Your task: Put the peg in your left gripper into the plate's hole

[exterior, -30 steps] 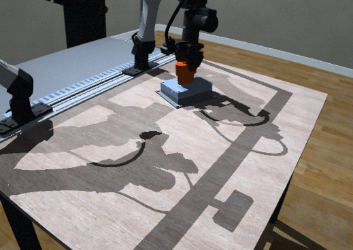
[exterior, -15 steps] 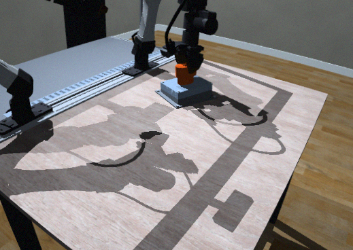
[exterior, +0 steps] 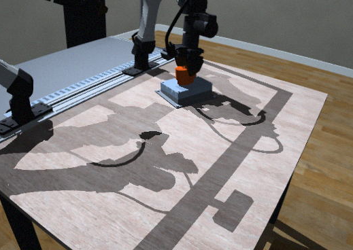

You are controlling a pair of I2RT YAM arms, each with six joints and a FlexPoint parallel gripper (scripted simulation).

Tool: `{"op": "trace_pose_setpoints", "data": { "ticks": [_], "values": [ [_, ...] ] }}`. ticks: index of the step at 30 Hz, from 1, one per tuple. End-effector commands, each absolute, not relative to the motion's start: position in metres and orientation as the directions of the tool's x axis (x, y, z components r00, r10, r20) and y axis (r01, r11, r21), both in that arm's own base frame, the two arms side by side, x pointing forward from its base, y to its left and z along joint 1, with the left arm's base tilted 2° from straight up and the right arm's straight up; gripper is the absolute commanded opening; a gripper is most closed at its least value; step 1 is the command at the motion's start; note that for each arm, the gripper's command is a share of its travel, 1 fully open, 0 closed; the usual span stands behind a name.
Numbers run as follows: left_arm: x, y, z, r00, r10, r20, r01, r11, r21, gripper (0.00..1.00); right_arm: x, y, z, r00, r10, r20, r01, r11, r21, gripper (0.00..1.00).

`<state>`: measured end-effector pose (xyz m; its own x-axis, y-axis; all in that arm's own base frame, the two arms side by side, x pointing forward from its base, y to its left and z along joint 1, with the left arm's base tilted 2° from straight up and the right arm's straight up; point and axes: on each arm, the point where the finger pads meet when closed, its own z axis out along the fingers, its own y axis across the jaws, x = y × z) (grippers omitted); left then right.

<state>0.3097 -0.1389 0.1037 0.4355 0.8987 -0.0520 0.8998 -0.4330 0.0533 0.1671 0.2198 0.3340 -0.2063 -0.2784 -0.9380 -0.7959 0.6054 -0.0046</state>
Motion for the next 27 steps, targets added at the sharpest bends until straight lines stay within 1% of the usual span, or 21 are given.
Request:
{"op": "trace_pose_setpoints", "data": {
  "ticks": [1,10,16,19,20,27],
  "values": [
    [0.313,-0.142,0.1,0.447,0.892,-0.063,0.894,-0.443,0.068,0.34,0.166,0.218,0.331,-0.215,-0.275,-0.937,-0.793,0.609,0.003,1.0],
    [0.313,-0.141,0.096,0.446,0.893,-0.061,0.895,-0.442,0.068,0.34,0.166,0.218,0.331,-0.215,-0.275,-0.937,-0.793,0.609,0.003,1.0],
    [0.314,-0.143,0.11,0.446,0.894,-0.053,0.893,-0.439,0.099,0.34,0.166,0.218,0.331,-0.215,-0.275,-0.937,-0.793,0.609,0.003,1.0],
    [0.314,-0.142,0.117,0.447,0.893,-0.053,0.892,-0.44,0.106,0.67,0.166,0.218,0.331,-0.215,-0.275,-0.937,-0.793,0.609,0.003,1.0],
    [0.314,-0.141,0.129,0.449,0.892,-0.056,0.889,-0.44,0.125,0.7,0.166,0.218,0.331,-0.215,-0.275,-0.937,-0.793,0.609,0.003,1.0],
    [0.315,-0.14,0.157,0.45,0.891,-0.063,0.887,-0.438,0.143,0.7,0.166,0.218,0.331,-0.215,-0.275,-0.937,-0.793,0.609,0.003,1.0]
  ]
}}
